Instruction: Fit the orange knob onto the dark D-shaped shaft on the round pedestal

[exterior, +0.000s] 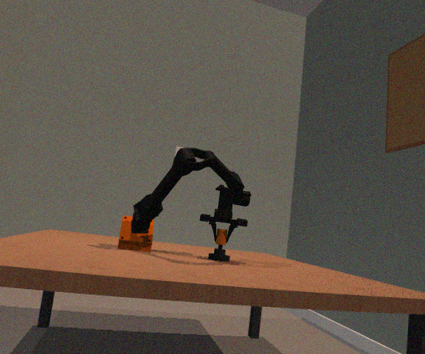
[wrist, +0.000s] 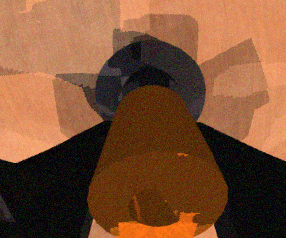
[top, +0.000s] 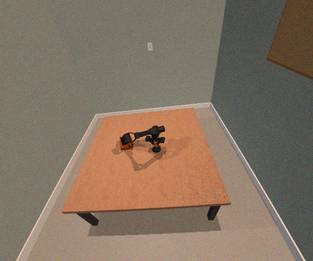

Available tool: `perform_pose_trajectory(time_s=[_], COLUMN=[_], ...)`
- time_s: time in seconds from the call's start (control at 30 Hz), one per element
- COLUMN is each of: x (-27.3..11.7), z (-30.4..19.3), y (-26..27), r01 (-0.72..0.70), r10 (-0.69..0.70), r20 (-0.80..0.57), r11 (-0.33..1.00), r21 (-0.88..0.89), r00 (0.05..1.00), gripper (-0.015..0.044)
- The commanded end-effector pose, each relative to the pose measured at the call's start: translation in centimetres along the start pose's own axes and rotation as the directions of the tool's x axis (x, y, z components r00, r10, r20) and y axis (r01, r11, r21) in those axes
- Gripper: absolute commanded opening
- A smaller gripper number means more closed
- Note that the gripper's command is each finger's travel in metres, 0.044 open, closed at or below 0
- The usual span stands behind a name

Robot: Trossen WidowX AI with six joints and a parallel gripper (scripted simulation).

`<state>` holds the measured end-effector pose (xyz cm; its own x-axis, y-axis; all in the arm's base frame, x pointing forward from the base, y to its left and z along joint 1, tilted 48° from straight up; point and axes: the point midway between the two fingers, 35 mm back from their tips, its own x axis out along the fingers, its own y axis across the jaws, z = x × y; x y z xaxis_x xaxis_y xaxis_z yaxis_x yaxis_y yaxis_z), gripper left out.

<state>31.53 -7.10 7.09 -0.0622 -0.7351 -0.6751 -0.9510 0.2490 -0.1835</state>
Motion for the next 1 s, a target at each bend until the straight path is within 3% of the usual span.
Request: perform_pose_trajectory(time_s=[0.0, 0.37, 0.6, 0.97], x=[0.12, -0.36, -0.38, -0.05], z=[0.08, 0.1, 0.11, 0.11], y=[-0.04, -0.11, -0.21, -0.06], r01=[0.004, 0.004, 0.004, 0.004], r10=[-0.004, -0.004, -0.004, -0.004], r20=[0.003, 0.003, 0.003, 0.003], r11=[1.0, 1.0, 0.979, 0.977], r21=[-0.007, -0.007, -0.205, -0.215], r00=[1.0, 1.0, 1.0, 1.0], gripper=[0.0, 0.0, 0.0, 0.0])
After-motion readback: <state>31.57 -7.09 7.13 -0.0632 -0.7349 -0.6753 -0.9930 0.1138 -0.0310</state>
